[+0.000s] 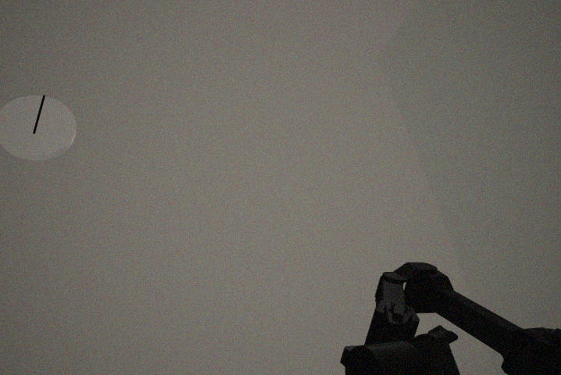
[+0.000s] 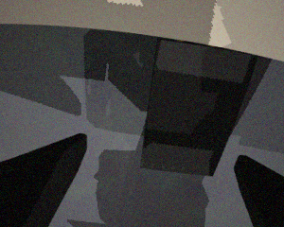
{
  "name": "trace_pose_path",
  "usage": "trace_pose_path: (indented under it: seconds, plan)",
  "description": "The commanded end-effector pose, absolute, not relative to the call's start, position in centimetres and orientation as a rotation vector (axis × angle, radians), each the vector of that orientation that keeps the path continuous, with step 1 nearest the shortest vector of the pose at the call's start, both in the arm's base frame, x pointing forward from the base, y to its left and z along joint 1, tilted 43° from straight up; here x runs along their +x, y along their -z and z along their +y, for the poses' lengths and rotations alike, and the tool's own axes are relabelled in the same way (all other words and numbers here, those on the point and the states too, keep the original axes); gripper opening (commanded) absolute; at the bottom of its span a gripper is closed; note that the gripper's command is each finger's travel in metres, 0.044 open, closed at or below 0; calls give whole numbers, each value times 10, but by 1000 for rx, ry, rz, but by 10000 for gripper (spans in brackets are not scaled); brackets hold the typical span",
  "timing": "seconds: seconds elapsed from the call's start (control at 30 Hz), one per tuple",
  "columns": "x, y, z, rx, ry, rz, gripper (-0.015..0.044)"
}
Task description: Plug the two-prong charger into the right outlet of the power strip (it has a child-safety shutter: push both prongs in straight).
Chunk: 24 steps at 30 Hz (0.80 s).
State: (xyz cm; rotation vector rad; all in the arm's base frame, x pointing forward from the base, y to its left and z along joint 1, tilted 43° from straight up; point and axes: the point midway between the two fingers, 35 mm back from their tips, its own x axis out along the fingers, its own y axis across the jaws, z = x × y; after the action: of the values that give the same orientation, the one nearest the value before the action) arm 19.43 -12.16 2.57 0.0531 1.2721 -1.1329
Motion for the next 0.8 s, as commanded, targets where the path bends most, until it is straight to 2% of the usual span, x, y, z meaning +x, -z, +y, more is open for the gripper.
trace_pose_path:
  seconds: [0.0, 0.77]
  plan:
    - [188, -22, -118, 57, 1137, 1270, 440]
    - [174, -21, -102, -8, 1139, 1213, 440]
